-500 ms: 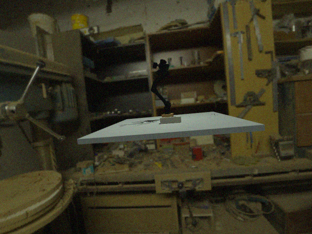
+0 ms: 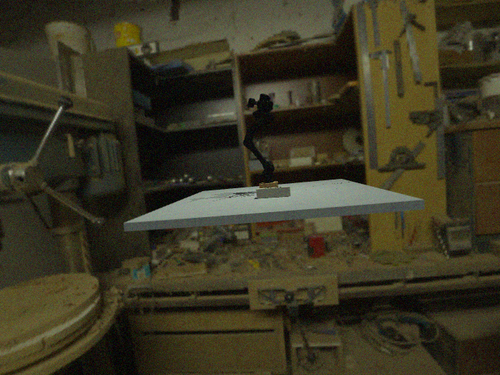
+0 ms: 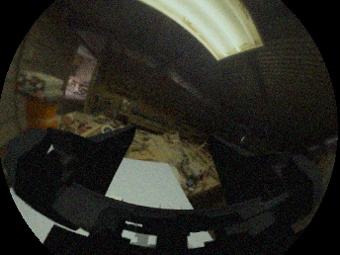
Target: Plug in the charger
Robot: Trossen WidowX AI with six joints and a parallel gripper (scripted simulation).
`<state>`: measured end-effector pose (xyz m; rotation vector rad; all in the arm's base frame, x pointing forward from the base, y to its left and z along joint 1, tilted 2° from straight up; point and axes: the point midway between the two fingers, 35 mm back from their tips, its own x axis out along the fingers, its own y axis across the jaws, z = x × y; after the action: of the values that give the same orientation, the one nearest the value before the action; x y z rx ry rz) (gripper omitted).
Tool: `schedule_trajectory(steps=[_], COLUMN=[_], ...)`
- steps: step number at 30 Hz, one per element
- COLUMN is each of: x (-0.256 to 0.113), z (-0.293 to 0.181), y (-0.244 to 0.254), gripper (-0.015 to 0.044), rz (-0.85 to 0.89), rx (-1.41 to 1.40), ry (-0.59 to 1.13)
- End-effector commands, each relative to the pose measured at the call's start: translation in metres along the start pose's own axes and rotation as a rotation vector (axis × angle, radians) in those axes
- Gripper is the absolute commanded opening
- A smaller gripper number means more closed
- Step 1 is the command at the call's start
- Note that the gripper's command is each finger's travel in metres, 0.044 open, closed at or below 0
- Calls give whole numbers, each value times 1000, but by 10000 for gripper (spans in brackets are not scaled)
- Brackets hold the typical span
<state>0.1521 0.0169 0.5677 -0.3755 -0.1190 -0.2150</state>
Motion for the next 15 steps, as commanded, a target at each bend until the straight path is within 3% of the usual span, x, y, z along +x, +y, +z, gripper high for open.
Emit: schedule_trajectory(steps=[1, 15], x=[2, 16], z=[11, 37], y=[14, 72], gripper=[440, 440], rz=[-59, -139], rx=[-39, -156], ry=[-43, -186])
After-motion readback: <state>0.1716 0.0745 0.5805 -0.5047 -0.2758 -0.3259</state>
